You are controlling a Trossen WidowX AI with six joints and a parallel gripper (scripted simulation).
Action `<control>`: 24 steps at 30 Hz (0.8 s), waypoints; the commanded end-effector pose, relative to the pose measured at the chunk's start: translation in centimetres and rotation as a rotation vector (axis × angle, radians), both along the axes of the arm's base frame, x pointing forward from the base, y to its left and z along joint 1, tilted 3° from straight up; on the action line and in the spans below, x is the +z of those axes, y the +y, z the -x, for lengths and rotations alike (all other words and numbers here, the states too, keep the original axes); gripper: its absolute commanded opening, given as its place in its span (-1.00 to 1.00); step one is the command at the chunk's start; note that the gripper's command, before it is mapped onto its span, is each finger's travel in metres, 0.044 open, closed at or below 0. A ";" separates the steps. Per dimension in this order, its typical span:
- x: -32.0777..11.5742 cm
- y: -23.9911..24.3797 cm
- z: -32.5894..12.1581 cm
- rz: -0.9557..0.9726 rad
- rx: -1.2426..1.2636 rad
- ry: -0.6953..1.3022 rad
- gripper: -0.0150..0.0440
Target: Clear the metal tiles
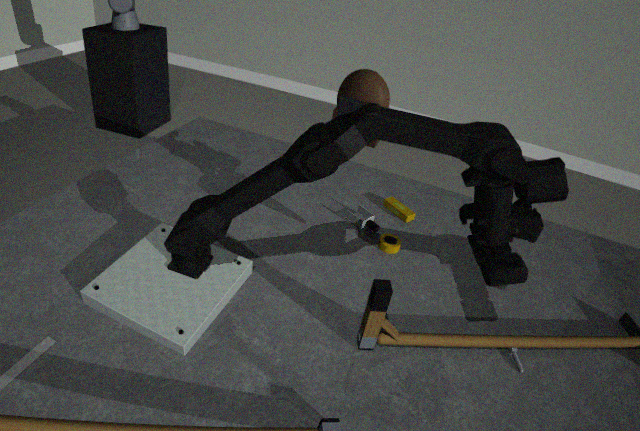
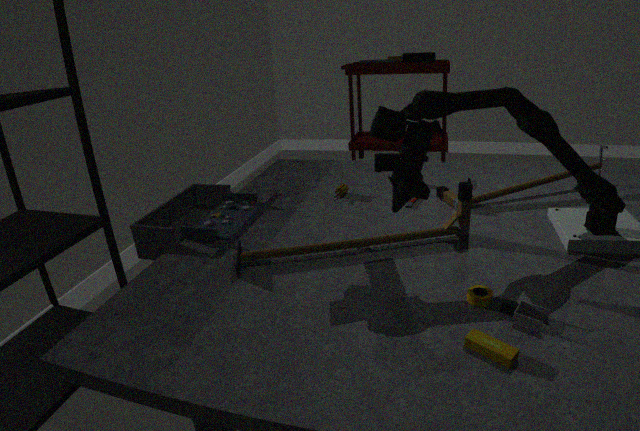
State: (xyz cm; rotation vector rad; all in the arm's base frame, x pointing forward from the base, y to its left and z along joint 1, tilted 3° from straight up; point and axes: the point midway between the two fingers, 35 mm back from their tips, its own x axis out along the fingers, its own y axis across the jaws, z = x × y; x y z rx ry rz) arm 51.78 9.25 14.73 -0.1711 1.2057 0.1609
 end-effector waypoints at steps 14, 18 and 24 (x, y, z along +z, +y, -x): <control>-4.8 -0.1 -0.7 0.009 -0.027 0.043 -0.49; -5.8 -0.2 -0.8 0.010 -0.032 0.051 -0.49; -7.4 -0.2 -0.9 0.011 -0.040 0.062 -0.49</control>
